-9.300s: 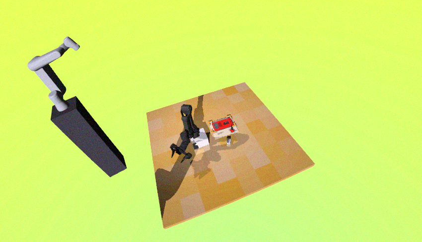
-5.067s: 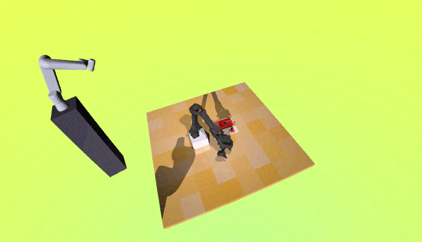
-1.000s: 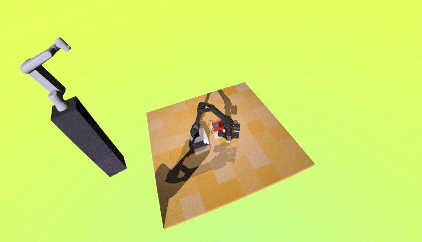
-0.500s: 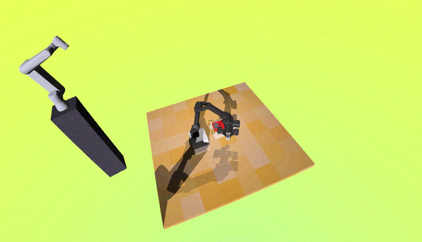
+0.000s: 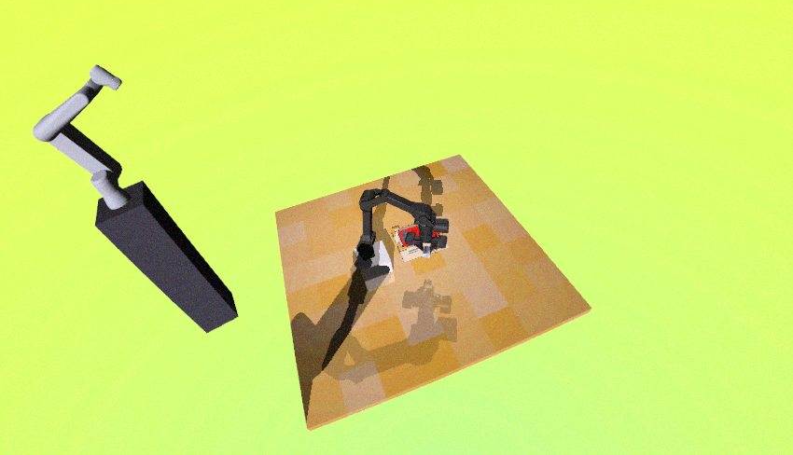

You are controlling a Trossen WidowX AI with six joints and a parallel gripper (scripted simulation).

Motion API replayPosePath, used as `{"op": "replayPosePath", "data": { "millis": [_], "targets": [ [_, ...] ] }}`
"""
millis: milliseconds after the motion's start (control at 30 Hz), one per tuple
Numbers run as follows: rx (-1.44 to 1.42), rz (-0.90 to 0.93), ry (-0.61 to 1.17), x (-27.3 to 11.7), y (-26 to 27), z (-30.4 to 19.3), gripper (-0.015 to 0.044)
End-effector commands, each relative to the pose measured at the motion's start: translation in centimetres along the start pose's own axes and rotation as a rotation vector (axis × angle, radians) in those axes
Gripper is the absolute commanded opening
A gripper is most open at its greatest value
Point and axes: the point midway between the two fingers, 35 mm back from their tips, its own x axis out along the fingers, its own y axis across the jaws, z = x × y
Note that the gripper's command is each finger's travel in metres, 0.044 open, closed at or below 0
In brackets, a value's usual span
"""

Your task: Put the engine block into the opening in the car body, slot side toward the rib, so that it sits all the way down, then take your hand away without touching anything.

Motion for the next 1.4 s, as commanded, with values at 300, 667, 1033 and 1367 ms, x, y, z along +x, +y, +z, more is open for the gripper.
{"op": "replayPosePath", "data": {
  "millis": [300,667,1033,1367],
  "targets": [
    [0.109,-0.002,-0.006,0.4,-0.3,2.8,0.0],
    [0.234,-0.002,0.01,1.5,-0.2,6.0,0.0],
    [0.358,0.0,0.009,2.5,0.0,9.2,0.0],
    [0.499,-0.002,0.003,3.4,0.4,12.1,0.0]
  ]
}}
